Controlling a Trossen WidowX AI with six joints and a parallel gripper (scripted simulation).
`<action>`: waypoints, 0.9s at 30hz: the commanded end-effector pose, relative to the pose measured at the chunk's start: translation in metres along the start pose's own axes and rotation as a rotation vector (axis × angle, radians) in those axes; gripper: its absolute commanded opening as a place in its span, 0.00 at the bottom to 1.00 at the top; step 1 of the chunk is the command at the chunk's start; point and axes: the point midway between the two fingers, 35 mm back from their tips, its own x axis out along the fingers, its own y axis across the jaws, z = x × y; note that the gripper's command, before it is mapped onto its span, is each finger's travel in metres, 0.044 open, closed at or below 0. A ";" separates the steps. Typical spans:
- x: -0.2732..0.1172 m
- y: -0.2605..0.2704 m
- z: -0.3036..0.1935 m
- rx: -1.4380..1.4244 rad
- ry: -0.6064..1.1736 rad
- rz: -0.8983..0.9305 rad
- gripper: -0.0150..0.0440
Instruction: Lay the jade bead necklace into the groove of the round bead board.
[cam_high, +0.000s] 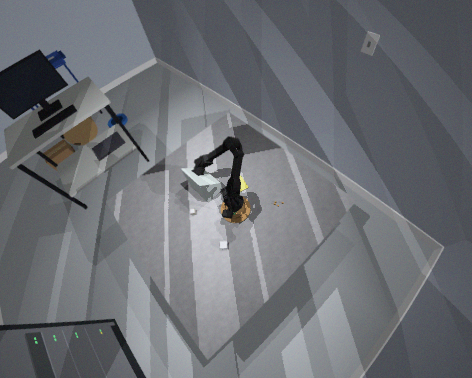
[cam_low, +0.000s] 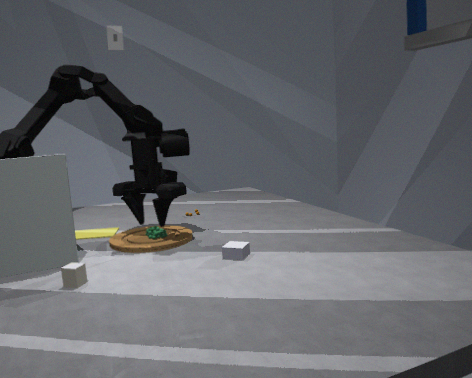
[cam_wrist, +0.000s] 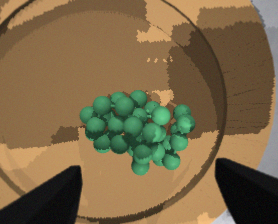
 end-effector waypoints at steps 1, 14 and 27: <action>0.010 0.002 -0.004 0.014 0.005 0.010 0.78; 0.022 0.003 -0.006 0.018 0.008 0.012 0.78; 0.020 0.002 -0.004 0.008 0.010 0.005 0.32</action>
